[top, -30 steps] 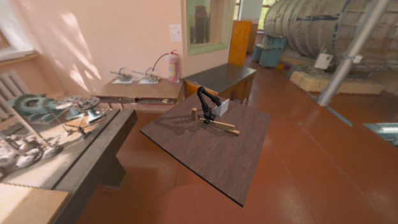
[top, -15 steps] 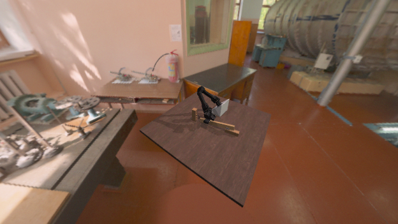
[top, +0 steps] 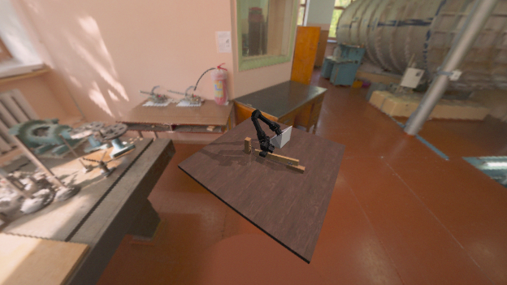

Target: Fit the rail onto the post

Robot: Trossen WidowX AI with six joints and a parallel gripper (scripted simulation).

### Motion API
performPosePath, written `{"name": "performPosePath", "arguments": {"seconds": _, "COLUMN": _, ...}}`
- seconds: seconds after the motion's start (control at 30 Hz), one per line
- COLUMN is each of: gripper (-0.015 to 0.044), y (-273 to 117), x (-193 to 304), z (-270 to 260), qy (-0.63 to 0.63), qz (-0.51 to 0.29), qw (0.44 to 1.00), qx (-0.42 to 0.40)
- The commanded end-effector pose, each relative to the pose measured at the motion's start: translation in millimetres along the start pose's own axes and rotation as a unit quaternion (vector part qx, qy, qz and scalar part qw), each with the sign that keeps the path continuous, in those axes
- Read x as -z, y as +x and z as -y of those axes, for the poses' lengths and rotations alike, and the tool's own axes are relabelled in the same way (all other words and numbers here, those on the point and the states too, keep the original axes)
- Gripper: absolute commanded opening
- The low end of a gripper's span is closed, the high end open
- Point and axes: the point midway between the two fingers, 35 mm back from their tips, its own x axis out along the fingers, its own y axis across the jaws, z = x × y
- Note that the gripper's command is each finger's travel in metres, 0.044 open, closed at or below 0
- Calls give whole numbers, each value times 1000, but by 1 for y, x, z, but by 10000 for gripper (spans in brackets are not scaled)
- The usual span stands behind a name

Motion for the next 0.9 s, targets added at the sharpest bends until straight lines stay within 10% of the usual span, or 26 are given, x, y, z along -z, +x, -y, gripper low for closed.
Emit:
{"name": "performPosePath", "arguments": {"seconds": 0.0, "gripper": 0, "y": -5, "x": -2, "z": 3, "qy": -1, "qz": 5, "qw": 1000, "qx": 5}}
{"name": "performPosePath", "arguments": {"seconds": 0.87, "gripper": 0, "y": -18, "x": -2, "z": 4, "qy": -1, "qz": 5, "qw": 1000, "qx": 5}}
